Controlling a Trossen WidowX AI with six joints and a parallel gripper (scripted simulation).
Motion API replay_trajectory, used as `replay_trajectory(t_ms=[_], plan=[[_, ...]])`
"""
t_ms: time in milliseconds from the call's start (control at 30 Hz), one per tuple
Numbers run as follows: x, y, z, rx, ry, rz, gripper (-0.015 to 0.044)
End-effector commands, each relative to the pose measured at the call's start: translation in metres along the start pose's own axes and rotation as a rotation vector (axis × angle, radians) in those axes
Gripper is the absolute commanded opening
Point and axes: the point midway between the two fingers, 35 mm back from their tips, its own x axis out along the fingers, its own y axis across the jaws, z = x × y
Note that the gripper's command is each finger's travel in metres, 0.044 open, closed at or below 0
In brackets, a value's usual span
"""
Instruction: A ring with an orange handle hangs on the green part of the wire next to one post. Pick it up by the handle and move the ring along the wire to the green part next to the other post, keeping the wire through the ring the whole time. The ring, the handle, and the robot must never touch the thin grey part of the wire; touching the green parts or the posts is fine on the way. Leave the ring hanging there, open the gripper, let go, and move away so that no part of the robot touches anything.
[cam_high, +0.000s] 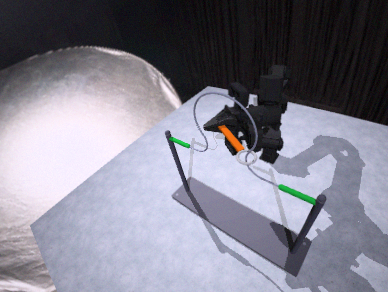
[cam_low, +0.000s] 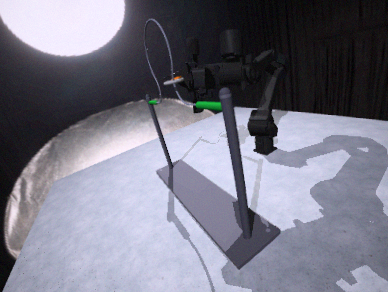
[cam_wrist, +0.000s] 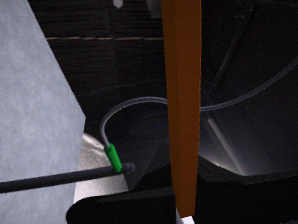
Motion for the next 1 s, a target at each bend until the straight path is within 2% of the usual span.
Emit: replay_trajectory(t_ms=[0, 500, 967], plan=[[-0.002, 0.014, 0.0, 0.052, 0.011, 0.043, -0.015], [-0.011, 0.053, 0.006, 0.276, 0.041, 0.189, -0.015], [-0.011, 0.081, 0.017, 0.451, -0.022, 0.27, -0.015]])
